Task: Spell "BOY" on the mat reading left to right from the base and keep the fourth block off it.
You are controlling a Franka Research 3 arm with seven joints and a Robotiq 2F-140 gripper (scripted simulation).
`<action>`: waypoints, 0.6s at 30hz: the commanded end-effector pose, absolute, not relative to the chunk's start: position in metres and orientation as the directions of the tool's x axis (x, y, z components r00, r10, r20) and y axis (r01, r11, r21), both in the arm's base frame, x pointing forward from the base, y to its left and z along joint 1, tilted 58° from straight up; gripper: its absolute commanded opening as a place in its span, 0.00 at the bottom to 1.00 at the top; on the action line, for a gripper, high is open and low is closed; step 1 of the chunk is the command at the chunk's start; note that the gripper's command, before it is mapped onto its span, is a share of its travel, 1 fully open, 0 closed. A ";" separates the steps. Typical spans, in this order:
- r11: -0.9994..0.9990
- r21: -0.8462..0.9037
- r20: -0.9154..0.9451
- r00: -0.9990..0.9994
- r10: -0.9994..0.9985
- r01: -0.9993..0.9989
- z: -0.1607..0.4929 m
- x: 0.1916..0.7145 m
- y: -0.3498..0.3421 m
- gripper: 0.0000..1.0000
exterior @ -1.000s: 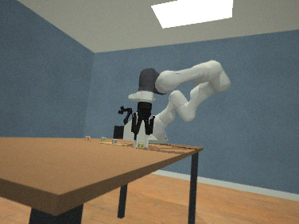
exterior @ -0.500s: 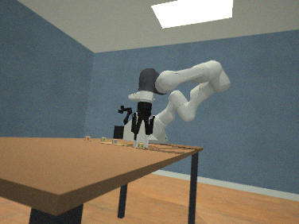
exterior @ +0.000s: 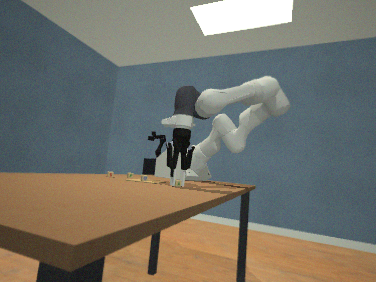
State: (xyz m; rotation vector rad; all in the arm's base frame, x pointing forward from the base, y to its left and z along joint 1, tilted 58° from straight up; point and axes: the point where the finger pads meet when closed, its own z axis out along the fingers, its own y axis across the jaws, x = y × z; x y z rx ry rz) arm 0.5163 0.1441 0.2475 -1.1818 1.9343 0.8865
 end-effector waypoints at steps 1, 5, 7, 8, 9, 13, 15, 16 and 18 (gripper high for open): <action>0.351 0.194 -0.828 -0.345 -0.442 -0.916 0.246 0.516 0.145 0.25; 0.351 0.194 -0.828 -0.345 -0.442 -0.916 0.246 0.516 0.145 0.13; 0.351 0.194 -0.828 -0.345 -0.442 -0.916 0.246 0.516 0.145 0.13; 0.351 0.194 -0.828 -0.345 -0.442 -0.916 0.246 0.516 0.145 0.13; 0.351 0.194 -0.828 -0.345 -0.442 -0.916 0.246 0.516 0.145 0.13; 0.351 0.194 -0.828 -0.345 -0.442 -0.916 0.246 0.516 0.145 0.13; 0.351 0.194 -0.828 -0.345 -0.442 -0.916 0.246 0.516 0.145 0.13; 0.351 0.194 -0.828 -0.345 -0.442 -0.916 0.246 0.516 0.145 0.13; 0.351 0.194 -0.828 -0.345 -0.442 -0.916 0.246 0.516 0.145 0.13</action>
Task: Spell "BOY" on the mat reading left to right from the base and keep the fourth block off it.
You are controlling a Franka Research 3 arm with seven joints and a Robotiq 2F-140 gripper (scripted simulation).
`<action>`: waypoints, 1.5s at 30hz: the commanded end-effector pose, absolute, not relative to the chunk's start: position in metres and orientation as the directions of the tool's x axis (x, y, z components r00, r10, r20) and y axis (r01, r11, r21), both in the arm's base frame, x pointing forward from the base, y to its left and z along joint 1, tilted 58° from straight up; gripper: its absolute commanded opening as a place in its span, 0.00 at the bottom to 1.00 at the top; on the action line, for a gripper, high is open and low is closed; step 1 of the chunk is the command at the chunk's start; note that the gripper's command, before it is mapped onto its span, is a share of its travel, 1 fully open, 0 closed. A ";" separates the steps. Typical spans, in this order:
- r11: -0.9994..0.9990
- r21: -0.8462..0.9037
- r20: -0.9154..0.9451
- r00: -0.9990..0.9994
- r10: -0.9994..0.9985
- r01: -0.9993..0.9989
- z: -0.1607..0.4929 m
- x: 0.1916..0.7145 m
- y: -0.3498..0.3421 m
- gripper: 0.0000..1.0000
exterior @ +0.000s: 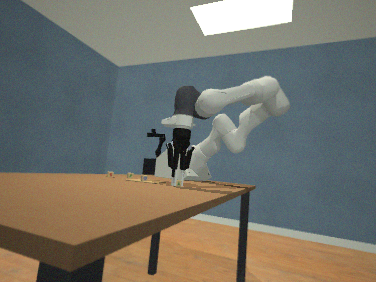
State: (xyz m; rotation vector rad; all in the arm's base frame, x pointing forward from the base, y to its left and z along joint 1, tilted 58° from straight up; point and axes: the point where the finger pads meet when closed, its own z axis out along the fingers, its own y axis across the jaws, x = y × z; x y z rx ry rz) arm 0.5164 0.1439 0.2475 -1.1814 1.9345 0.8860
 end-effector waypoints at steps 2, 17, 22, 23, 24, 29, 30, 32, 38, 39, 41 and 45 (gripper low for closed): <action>0.351 0.194 -0.828 -0.345 -0.442 -0.916 0.246 0.516 0.145 0.13; 0.351 0.194 -0.828 -0.345 -0.442 -0.916 0.246 0.516 0.145 0.13; 0.351 0.194 -0.828 -0.345 -0.442 -0.916 0.247 0.516 0.144 0.13; 0.351 0.194 -0.828 -0.345 -0.442 -0.916 0.248 0.515 0.142 0.13; 0.351 0.194 -0.828 -0.345 -0.442 -0.916 0.249 0.515 0.140 0.13; 0.351 0.194 -0.828 -0.345 -0.442 -0.916 0.265 0.509 0.115 0.13; 0.351 0.194 -0.828 -0.345 -0.442 -0.916 0.269 0.507 0.109 0.13; 0.351 0.194 -0.828 -0.345 -0.442 -0.916 0.273 0.505 0.102 0.13; 0.351 0.194 -0.828 -0.345 -0.442 -0.916 0.291 0.498 0.074 0.13; 0.351 0.194 -0.828 -0.345 -0.442 -0.916 0.293 0.497 0.071 0.13; 0.351 0.194 -0.828 -0.345 -0.442 -0.916 0.297 0.496 0.065 0.13; 0.351 0.194 -0.828 -0.345 -0.442 -0.916 0.298 0.496 0.063 0.13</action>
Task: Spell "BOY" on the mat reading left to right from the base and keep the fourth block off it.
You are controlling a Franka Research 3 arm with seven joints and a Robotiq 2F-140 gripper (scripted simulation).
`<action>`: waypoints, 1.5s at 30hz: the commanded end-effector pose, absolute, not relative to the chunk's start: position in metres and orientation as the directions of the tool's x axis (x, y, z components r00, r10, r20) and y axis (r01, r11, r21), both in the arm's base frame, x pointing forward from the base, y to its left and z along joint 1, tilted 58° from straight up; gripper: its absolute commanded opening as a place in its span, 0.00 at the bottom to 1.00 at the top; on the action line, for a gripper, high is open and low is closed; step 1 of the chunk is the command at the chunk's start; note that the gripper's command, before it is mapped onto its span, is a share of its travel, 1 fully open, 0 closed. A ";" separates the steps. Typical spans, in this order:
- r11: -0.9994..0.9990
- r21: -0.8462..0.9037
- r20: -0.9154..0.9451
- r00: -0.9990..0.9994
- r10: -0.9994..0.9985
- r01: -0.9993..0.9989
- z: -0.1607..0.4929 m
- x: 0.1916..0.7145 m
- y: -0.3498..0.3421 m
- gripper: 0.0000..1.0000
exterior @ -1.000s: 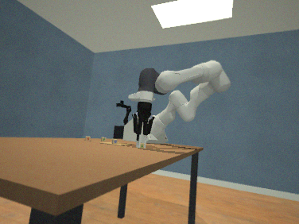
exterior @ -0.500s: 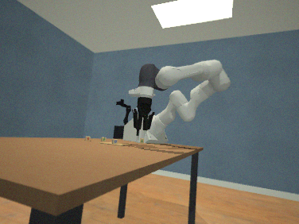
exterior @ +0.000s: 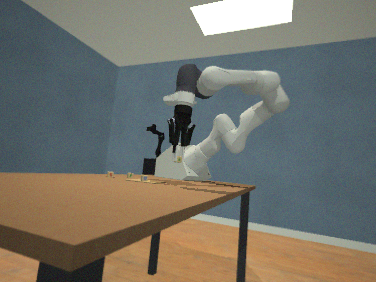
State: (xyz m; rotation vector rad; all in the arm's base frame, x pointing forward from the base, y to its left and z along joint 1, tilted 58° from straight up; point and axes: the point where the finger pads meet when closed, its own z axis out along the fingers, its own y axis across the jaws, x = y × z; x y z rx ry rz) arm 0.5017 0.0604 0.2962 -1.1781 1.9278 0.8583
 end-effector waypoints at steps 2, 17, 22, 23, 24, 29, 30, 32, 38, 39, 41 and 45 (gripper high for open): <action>0.351 0.194 -0.828 -0.345 -0.442 -0.916 0.298 0.496 0.063 0.13; 0.438 0.369 -0.767 -0.535 -0.355 -0.820 0.292 0.499 0.074 0.13; 0.452 0.400 -0.751 -0.568 -0.337 -0.797 0.290 0.499 0.076 0.13; 0.464 0.427 -0.736 -0.597 -0.320 -0.776 0.289 0.500 0.078 0.13; 0.469 0.437 -0.730 -0.607 -0.313 -0.767 0.289 0.500 0.078 0.13; 0.489 0.486 -0.698 -0.659 -0.281 -0.724 0.286 0.501 0.082 0.13; 0.493 0.496 -0.691 -0.668 -0.274 -0.715 0.286 0.501 0.082 0.13; 0.500 0.515 -0.678 -0.688 -0.260 -0.696 0.285 0.501 0.084 0.13; 0.517 0.559 -0.641 -0.734 -0.226 -0.648 0.283 0.502 0.087 0.13; 0.517 0.559 -0.641 -0.734 -0.226 -0.648 0.283 0.502 0.087 0.13; 0.528 0.592 -0.612 -0.766 -0.199 -0.610 0.281 0.502 0.090 0.13; 0.538 0.624 -0.579 -0.798 -0.170 -0.567 0.280 0.503 0.092 0.13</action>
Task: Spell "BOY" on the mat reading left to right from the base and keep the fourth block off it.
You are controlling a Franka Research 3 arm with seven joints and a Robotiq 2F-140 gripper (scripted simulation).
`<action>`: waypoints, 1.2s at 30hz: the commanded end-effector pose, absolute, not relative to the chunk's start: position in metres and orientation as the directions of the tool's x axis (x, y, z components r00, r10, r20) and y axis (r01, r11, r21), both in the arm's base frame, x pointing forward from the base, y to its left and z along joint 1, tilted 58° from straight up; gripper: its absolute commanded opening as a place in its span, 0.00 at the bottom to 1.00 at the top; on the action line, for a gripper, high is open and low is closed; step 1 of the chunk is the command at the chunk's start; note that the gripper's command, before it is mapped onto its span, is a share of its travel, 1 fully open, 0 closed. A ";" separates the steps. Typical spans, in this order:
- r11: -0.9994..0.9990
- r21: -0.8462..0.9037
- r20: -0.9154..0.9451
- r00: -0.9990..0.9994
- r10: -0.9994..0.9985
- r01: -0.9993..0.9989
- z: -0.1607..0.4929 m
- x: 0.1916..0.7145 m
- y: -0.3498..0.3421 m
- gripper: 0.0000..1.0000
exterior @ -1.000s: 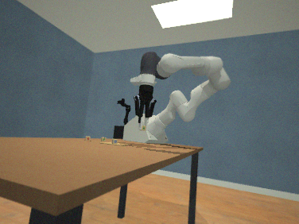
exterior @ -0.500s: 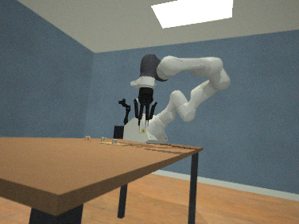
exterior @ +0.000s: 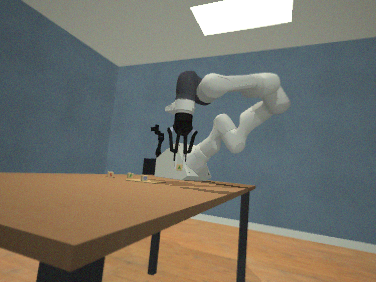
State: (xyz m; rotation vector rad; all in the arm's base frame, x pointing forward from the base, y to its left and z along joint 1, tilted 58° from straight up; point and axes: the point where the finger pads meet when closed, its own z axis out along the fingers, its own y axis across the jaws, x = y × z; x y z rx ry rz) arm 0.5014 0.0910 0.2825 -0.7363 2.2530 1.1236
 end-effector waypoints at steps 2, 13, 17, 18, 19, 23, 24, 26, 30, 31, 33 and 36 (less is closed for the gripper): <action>0.542 0.640 -0.561 -0.813 -0.155 -0.544 0.279 0.503 0.094 0.13; 0.553 0.681 -0.522 -0.848 -0.094 -0.480 0.276 0.504 0.098 0.13; 0.560 0.680 -0.594 -0.803 0.042 -0.474 0.272 0.502 0.097 0.13; 0.561 0.679 -0.608 -0.791 0.068 -0.474 0.272 0.501 0.097 0.13; 0.561 0.679 -0.619 -0.780 0.092 -0.473 0.271 0.501 0.097 0.13; 0.562 0.679 -0.656 -0.734 0.174 -0.473 0.270 0.500 0.098 0.13; 0.562 0.679 -0.663 -0.724 0.192 -0.473 0.270 0.500 0.098 0.13; 0.559 0.680 -0.675 -0.702 0.225 -0.474 0.270 0.499 0.099 0.13; 0.557 0.681 -0.694 -0.663 0.281 -0.476 0.269 0.498 0.100 0.13; 0.555 0.681 -0.698 -0.652 0.295 -0.477 0.269 0.498 0.101 0.13; 0.553 0.682 -0.705 -0.634 0.319 -0.479 0.269 0.497 0.102 0.13; 0.552 0.681 -0.713 -0.605 0.353 -0.481 0.268 0.496 0.102 0.13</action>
